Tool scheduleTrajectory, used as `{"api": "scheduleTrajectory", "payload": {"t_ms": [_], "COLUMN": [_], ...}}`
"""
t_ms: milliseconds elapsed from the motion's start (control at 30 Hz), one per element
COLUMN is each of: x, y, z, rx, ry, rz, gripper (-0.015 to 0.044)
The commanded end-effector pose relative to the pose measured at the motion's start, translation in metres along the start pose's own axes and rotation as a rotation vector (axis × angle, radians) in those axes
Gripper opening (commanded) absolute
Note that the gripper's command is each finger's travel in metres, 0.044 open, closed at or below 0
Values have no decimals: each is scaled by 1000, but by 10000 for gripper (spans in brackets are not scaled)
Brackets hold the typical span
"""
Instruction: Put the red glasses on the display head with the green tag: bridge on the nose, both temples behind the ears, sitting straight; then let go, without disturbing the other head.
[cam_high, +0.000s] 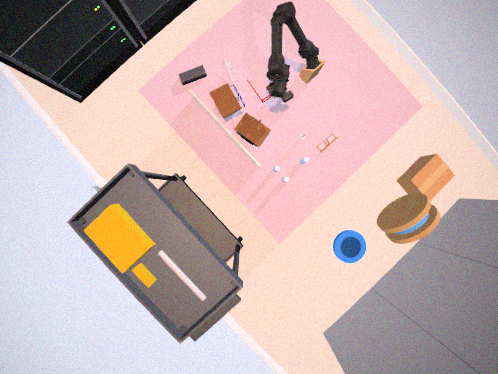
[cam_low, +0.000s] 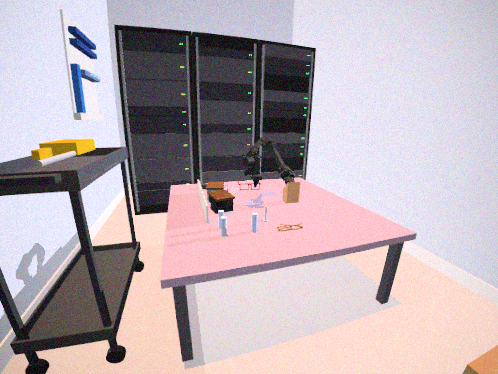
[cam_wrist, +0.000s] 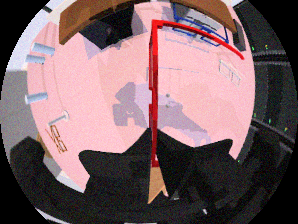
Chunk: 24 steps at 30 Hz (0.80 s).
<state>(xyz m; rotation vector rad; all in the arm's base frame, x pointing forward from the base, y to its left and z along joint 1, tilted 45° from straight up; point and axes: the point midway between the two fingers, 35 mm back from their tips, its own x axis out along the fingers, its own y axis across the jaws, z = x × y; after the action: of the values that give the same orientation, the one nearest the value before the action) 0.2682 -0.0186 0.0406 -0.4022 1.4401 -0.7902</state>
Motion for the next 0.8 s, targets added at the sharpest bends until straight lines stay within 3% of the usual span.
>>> {"api": "scheduleTrajectory", "payload": {"t_ms": [0,767], "x": [5,27], "y": [-1,1], "z": [-2,0], "rx": [3,3], "ry": [4,4], "rz": [-7,-3], "gripper": [0,0]}}
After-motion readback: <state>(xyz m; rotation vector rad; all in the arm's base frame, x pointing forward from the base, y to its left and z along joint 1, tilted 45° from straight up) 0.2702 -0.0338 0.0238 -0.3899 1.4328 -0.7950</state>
